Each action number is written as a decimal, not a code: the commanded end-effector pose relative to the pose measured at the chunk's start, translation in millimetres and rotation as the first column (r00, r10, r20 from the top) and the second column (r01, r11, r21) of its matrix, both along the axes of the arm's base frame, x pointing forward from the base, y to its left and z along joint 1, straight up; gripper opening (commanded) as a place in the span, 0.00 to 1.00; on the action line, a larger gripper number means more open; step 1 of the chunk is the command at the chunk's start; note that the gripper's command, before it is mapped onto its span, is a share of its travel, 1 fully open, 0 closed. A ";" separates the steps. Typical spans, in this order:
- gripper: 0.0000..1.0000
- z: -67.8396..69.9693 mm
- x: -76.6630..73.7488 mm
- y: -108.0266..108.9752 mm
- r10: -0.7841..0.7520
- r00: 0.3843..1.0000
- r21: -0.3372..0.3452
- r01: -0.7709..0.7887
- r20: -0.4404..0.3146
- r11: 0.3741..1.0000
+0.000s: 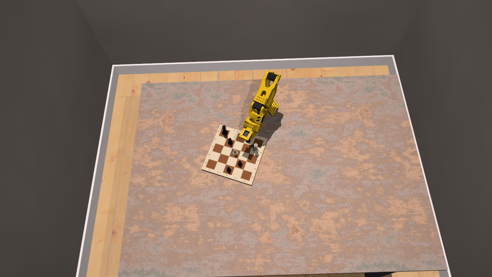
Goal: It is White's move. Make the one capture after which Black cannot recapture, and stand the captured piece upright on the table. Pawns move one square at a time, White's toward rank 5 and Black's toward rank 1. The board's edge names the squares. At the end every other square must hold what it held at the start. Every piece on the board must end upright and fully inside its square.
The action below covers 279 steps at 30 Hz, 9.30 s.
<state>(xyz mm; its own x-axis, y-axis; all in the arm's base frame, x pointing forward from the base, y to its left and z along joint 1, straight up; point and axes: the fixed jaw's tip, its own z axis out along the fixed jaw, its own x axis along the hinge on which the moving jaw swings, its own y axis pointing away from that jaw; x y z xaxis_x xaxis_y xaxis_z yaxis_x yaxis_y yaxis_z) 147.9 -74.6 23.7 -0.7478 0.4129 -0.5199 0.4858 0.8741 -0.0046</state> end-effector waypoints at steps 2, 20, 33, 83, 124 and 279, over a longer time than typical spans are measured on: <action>0.09 -5.0 0.9 1.7 0.005 1.000 0.007 -0.005 -0.003 1.000; 0.09 -7.8 -1.5 3.0 0.005 1.000 0.007 -0.005 -0.003 1.000; 0.09 -6.2 -1.3 2.9 0.005 1.000 0.007 -0.005 -0.003 1.000; 0.09 -1.6 0.2 -1.2 -0.005 1.000 0.003 0.005 -0.005 1.000; 0.02 -3.8 -1.7 -1.7 -0.014 1.000 0.003 0.014 -0.005 1.000; 0.00 64.0 -84.0 -50.6 -0.588 0.809 -0.002 0.588 -0.010 0.809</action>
<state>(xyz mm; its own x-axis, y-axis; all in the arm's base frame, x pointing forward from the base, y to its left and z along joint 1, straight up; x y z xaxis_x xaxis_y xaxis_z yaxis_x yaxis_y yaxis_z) 62.4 -125.8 91.1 -0.3535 0.7793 -0.5174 0.9130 0.4078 -0.0096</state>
